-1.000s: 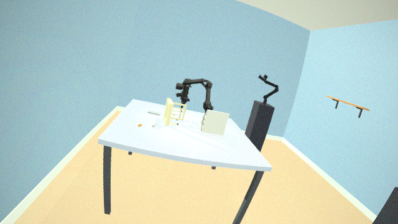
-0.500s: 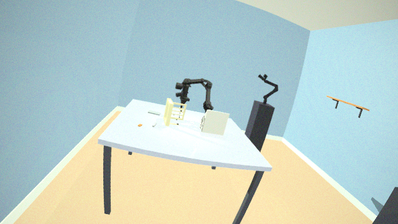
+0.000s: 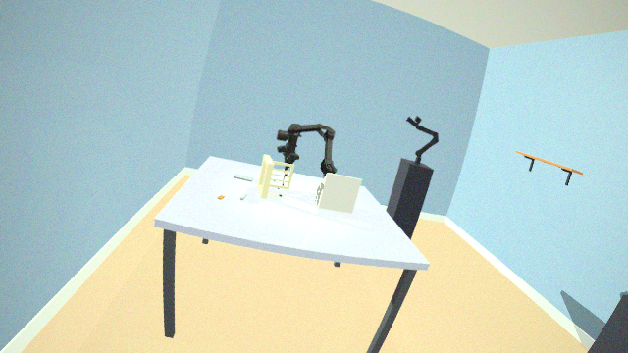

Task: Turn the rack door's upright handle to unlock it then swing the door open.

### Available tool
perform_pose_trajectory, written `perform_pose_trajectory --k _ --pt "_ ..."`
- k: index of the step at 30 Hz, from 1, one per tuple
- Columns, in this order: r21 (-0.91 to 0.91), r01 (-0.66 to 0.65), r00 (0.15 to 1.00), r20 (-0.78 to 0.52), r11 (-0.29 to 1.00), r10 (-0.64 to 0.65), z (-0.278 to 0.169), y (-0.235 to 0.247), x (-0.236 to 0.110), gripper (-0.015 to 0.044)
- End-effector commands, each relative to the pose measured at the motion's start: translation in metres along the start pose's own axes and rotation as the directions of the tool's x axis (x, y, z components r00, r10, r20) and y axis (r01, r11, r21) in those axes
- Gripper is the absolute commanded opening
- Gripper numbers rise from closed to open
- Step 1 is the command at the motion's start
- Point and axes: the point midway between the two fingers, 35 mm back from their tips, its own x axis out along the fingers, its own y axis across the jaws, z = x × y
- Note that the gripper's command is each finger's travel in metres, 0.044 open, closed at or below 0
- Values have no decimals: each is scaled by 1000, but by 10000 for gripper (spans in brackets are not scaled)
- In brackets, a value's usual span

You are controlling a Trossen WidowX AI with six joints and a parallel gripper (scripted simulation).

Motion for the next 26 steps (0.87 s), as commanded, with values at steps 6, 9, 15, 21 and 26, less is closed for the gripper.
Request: perform_pose_trajectory --k 6,9,15,21,26 --pt "-17 -2 1000 8 1000 2 1 0 -12 283" --pt "-23 -2 1000 11 1000 2 2 0 -16 283" --pt "-33 -2 1000 18 999 3 2 0 -26 283" --pt "-44 -2 1000 24 999 3 2 0 -35 283" --pt "-53 -1 1000 29 999 2 2 0 -43 283"
